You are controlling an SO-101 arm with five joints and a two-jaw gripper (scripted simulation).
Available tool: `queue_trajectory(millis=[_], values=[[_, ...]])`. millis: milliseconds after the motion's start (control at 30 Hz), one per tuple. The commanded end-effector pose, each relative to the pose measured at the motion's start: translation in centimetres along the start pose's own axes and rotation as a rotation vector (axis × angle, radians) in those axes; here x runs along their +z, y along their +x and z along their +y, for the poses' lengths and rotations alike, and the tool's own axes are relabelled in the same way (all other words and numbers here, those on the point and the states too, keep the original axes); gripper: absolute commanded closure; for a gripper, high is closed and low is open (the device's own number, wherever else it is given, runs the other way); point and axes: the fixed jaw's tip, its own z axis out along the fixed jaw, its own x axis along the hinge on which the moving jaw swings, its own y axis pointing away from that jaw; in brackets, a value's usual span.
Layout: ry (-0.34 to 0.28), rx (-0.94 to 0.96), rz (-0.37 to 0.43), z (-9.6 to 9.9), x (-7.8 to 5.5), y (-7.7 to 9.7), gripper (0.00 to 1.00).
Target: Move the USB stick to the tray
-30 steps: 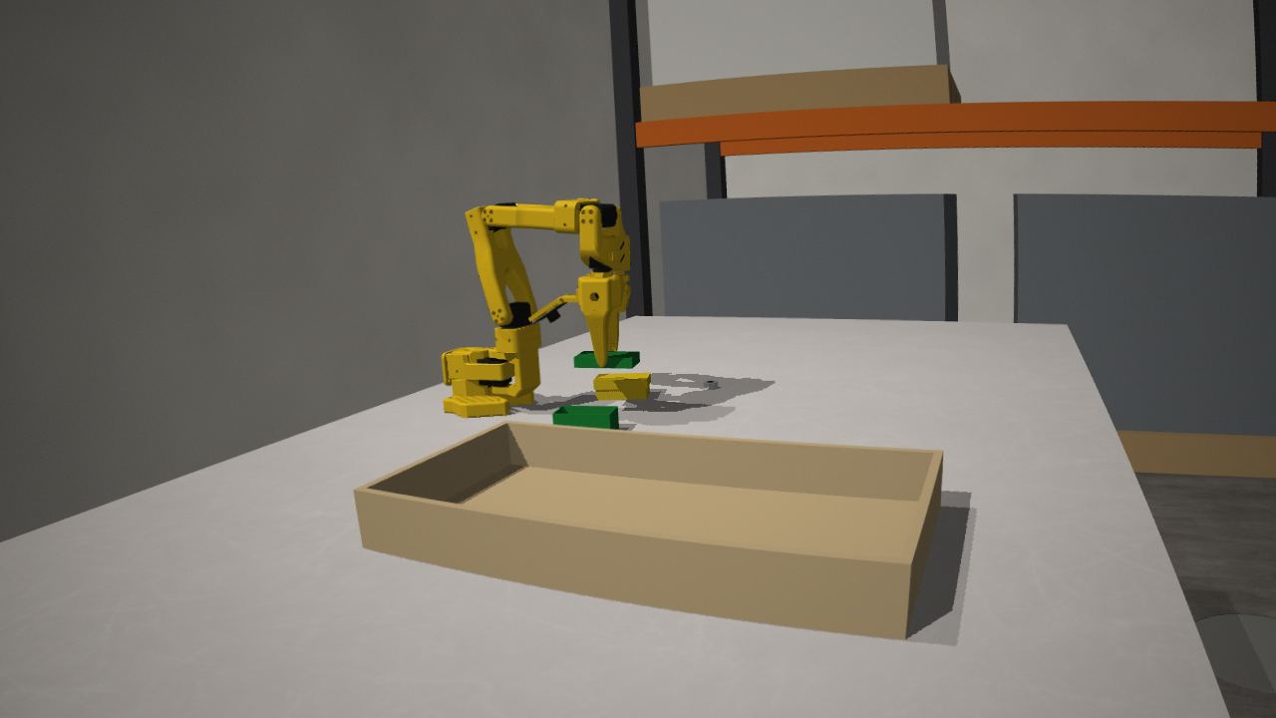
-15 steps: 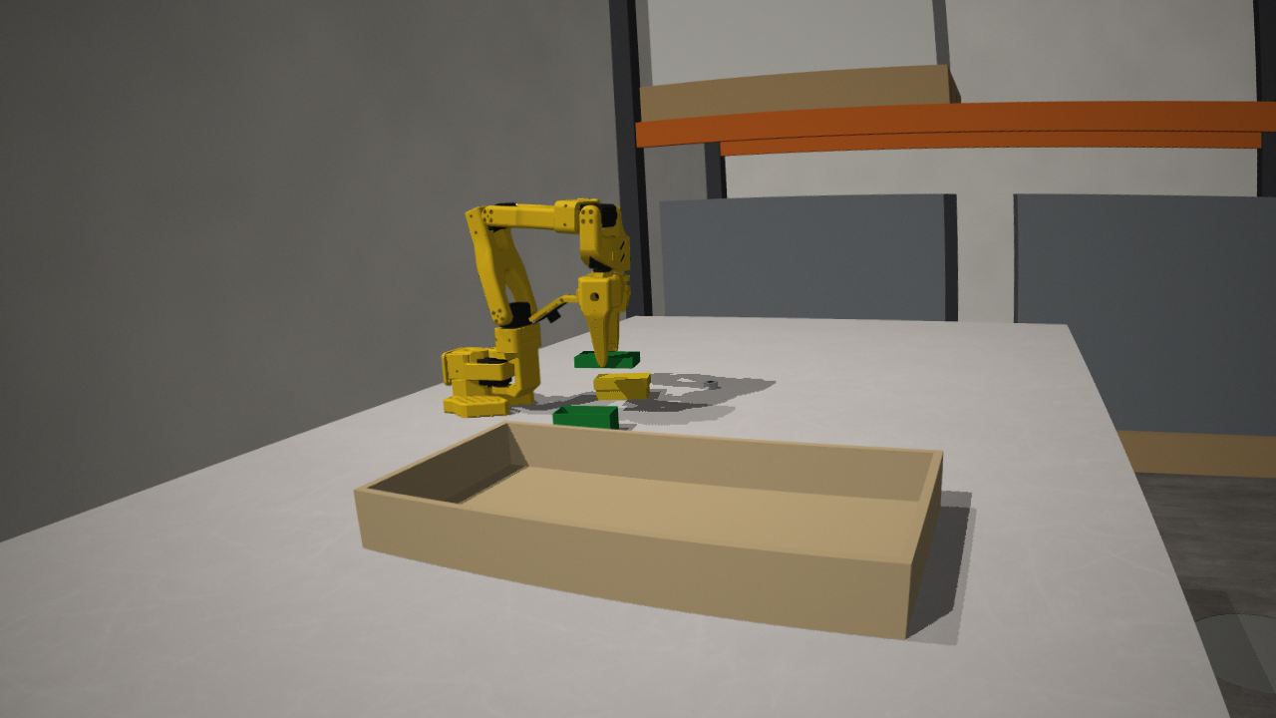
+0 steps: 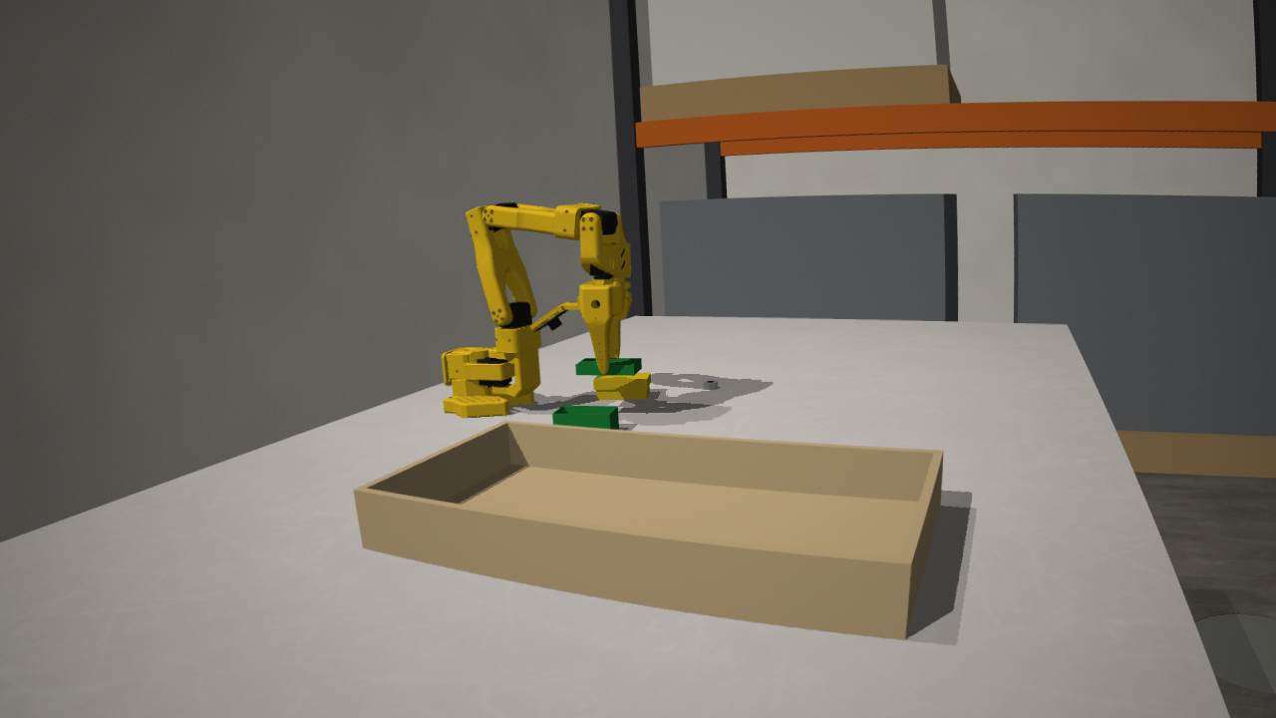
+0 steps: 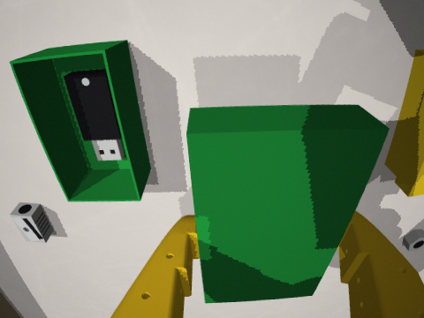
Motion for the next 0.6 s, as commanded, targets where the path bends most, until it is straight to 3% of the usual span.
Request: queue_trajectory(millis=[0, 567], values=[[-0.007, 0.004, 0.028, 0.0, 0.2, 0.5, 0.79], [-0.007, 0.004, 0.028, 0.0, 2.9, 0.6, 0.79]])
